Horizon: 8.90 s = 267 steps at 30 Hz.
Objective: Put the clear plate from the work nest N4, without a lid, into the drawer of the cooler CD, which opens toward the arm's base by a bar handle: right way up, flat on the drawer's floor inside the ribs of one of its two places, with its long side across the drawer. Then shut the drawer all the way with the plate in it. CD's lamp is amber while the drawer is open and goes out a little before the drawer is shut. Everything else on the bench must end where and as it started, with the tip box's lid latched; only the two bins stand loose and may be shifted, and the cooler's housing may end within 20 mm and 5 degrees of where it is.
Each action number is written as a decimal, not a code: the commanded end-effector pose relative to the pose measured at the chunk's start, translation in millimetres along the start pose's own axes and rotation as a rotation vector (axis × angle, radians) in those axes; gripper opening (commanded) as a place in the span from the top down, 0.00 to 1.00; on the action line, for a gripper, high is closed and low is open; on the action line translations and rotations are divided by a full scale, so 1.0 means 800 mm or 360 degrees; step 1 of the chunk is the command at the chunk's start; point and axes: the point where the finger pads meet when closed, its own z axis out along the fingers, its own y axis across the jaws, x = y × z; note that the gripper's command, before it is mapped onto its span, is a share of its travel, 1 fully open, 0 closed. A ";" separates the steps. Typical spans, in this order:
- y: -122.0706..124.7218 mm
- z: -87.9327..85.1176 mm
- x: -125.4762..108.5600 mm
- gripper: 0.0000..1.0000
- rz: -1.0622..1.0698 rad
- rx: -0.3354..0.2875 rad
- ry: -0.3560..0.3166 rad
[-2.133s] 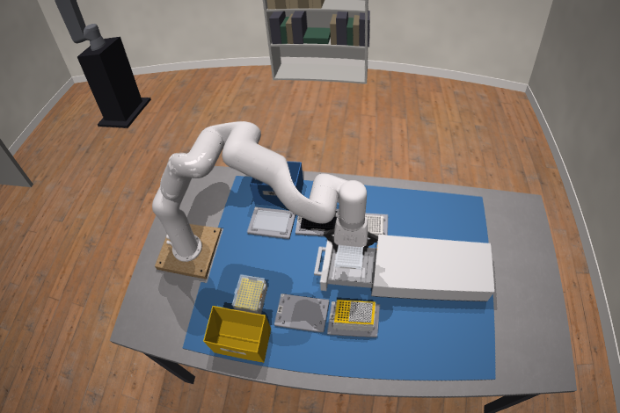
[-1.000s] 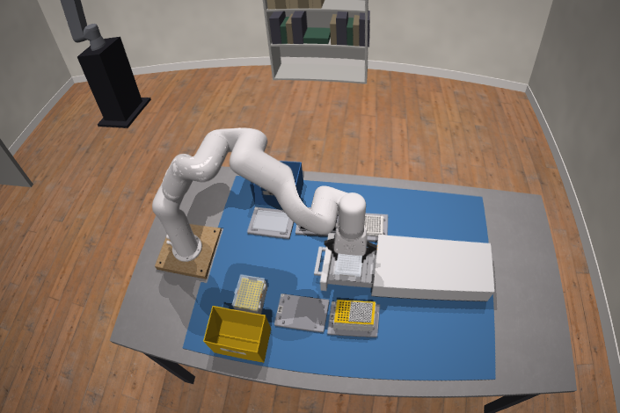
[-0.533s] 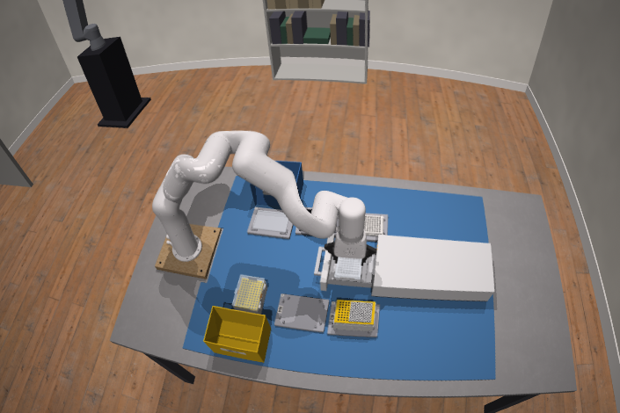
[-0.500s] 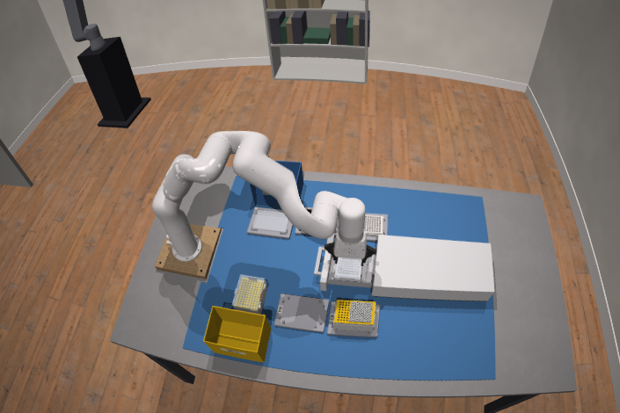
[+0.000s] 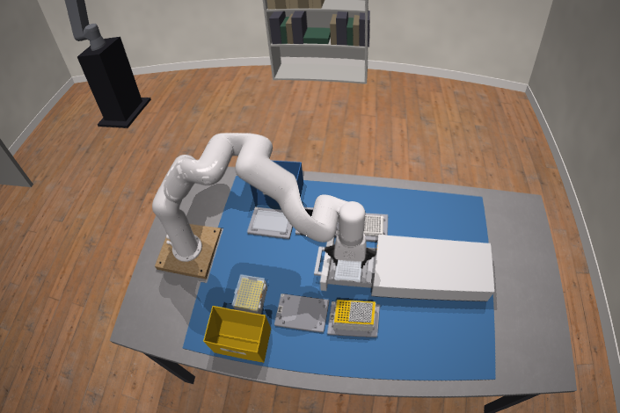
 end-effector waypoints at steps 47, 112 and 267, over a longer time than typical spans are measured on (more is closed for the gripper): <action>0.002 -0.003 0.000 1.00 0.0000 -0.0009 0.0000; 0.002 0.016 0.000 1.00 0.0000 -0.0009 0.0000; 0.002 0.017 0.000 0.00 0.0000 -0.0009 0.0000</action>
